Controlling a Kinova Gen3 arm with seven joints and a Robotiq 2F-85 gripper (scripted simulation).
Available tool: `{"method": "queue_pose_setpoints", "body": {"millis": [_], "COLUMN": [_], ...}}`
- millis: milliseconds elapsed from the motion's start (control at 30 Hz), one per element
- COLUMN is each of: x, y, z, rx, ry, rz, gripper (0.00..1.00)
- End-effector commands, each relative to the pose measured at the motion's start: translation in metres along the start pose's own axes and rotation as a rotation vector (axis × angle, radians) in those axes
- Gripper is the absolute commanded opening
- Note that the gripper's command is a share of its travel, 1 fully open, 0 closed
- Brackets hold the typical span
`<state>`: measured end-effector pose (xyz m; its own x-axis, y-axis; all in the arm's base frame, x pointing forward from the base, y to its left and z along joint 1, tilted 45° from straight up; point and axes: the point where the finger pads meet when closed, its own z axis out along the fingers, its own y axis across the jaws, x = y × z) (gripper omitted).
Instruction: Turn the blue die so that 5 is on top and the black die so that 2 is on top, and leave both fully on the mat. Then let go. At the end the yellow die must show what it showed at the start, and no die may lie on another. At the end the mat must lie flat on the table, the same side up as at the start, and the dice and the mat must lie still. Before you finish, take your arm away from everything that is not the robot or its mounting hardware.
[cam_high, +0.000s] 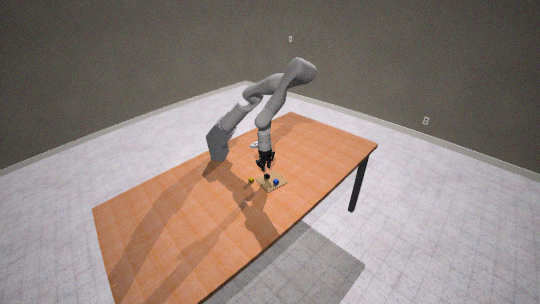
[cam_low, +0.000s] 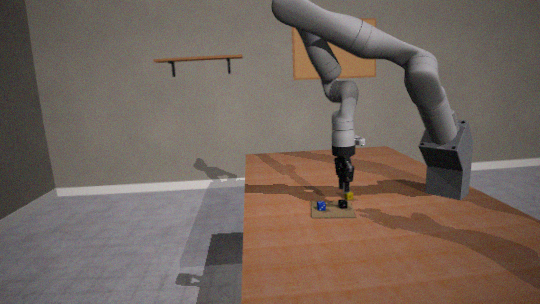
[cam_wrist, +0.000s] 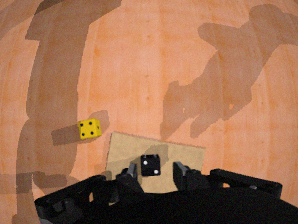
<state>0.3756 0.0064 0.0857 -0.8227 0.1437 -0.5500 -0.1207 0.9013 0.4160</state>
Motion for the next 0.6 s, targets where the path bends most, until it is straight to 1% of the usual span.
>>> {"method": "queue_pose_setpoints", "body": {"millis": [0, 267, 567], "x": [-0.004, -0.003, -0.003], "y": [-0.004, -0.004, -0.004], "z": [-0.016, -0.031, -0.034], "rx": [0.021, 0.019, 0.019], "ry": [-0.003, 0.000, 0.000], "rz": [0.005, 0.013, 0.013], "gripper": [0.41, 0.41, 0.41]}}
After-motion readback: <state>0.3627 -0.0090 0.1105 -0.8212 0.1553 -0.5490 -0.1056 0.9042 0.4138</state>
